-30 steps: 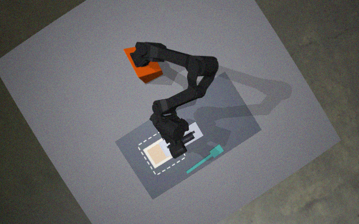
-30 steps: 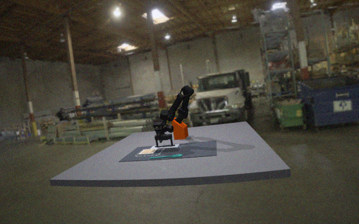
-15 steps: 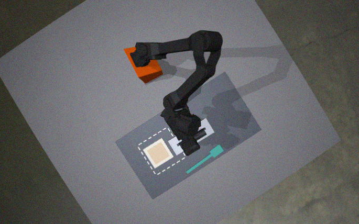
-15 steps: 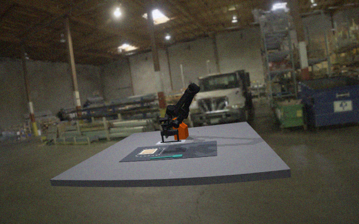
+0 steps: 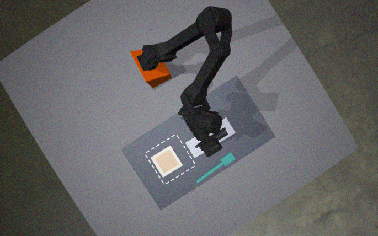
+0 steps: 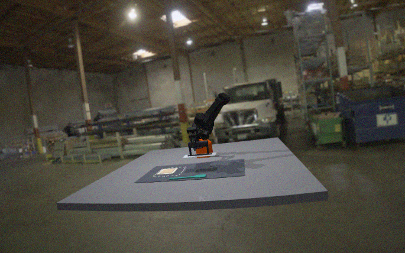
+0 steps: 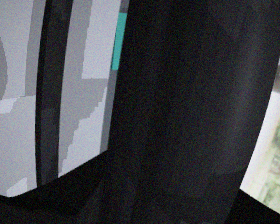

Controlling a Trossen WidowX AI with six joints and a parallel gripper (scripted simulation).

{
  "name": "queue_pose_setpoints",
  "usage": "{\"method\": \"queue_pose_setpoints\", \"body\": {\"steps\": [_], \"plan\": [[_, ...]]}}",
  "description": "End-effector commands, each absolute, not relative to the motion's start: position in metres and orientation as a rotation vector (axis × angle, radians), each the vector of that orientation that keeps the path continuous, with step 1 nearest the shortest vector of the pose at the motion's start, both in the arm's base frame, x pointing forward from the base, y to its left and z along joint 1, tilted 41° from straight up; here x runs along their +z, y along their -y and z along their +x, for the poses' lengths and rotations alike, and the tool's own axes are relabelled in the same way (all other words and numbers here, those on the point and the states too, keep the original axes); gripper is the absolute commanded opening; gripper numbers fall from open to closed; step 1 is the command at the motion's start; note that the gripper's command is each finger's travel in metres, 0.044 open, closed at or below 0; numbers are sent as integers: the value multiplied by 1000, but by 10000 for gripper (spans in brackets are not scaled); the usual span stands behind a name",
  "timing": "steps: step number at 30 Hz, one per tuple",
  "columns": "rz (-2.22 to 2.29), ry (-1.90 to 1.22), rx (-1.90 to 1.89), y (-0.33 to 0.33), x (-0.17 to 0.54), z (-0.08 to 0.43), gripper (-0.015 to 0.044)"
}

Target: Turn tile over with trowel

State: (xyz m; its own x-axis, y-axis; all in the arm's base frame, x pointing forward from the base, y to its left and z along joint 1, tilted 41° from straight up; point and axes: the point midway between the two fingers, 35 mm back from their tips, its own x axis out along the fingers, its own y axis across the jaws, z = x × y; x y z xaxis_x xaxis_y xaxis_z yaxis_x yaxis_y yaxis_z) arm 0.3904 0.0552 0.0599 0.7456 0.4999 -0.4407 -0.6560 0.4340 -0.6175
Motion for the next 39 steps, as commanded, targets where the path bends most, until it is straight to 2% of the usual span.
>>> {"method": "queue_pose_setpoints", "body": {"steps": [1, 39], "plan": [[-854, -211, 711, -52, 62, 390, 0], [-856, -209, 724, -55, 61, 389, 0]]}}
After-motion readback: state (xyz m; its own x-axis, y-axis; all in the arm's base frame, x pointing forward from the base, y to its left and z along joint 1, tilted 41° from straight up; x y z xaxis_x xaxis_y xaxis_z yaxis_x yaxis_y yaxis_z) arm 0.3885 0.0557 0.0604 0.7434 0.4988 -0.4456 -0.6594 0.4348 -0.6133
